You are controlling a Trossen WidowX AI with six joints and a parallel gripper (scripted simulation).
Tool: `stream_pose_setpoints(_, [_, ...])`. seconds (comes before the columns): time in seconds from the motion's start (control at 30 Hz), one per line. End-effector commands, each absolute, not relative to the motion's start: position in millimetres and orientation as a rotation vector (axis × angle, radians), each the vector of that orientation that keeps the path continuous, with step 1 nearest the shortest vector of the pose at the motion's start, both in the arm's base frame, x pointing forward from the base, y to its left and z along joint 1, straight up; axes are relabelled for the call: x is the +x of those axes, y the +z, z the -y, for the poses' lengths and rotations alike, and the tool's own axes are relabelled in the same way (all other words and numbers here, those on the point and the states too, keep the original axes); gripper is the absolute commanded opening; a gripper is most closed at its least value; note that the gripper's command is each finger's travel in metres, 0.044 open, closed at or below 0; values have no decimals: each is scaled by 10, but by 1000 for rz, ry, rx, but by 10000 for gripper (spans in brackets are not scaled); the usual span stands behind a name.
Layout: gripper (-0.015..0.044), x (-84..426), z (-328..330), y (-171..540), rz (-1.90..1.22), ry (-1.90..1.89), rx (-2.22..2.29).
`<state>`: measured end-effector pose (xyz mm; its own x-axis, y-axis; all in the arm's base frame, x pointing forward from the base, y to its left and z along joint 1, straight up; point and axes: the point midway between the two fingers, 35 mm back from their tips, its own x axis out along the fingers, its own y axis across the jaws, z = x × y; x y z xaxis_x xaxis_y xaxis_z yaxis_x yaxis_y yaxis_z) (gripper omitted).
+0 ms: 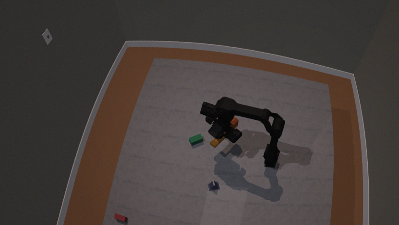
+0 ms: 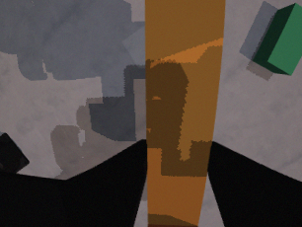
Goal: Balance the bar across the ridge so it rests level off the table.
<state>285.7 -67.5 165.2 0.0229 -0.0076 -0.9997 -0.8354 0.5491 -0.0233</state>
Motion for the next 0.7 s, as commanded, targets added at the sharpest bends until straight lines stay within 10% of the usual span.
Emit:
stream_pose_setpoints(0.0, [0,2937,544,1670,-1418,727,-755])
stream_pose_setpoints(0.67, [0,3178,-94,1685,-1451,617,-634])
